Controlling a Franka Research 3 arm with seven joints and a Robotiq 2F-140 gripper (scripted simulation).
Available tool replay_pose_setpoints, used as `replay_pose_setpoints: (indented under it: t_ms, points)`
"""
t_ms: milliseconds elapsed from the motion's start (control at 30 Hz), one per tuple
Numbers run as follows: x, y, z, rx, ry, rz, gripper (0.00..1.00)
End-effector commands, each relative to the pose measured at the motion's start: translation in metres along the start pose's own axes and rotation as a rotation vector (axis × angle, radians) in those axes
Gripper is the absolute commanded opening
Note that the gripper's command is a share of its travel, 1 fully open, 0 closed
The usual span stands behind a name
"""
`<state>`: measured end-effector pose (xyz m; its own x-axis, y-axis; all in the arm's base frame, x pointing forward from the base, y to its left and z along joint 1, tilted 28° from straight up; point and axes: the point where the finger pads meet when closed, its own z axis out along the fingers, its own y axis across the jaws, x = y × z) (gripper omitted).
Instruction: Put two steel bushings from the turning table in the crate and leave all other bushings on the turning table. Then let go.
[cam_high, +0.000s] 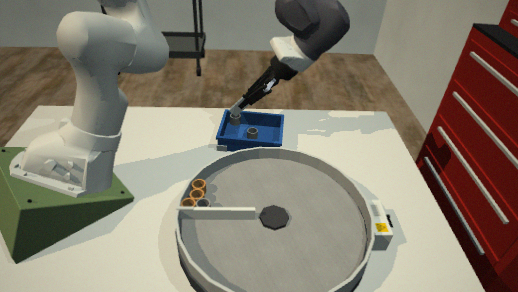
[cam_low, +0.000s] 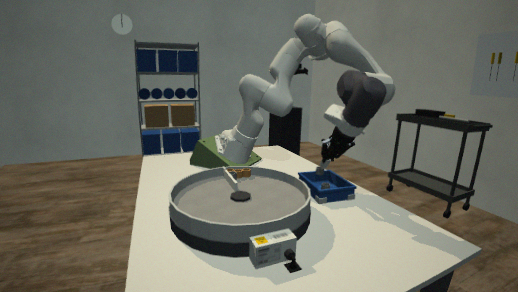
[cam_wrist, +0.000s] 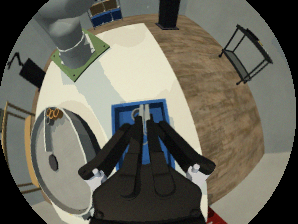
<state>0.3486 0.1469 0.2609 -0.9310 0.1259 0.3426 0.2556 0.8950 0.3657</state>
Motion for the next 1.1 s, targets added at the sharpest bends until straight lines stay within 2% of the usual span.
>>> replay_pose_setpoints:
  t_ms: [0,1067]
  points:
    - [-0.002,-0.001,0.002,-0.001,0.0,0.006,0.0]
    - [-0.026,-0.001,0.032,-0.001,0.0,0.006,0.0]
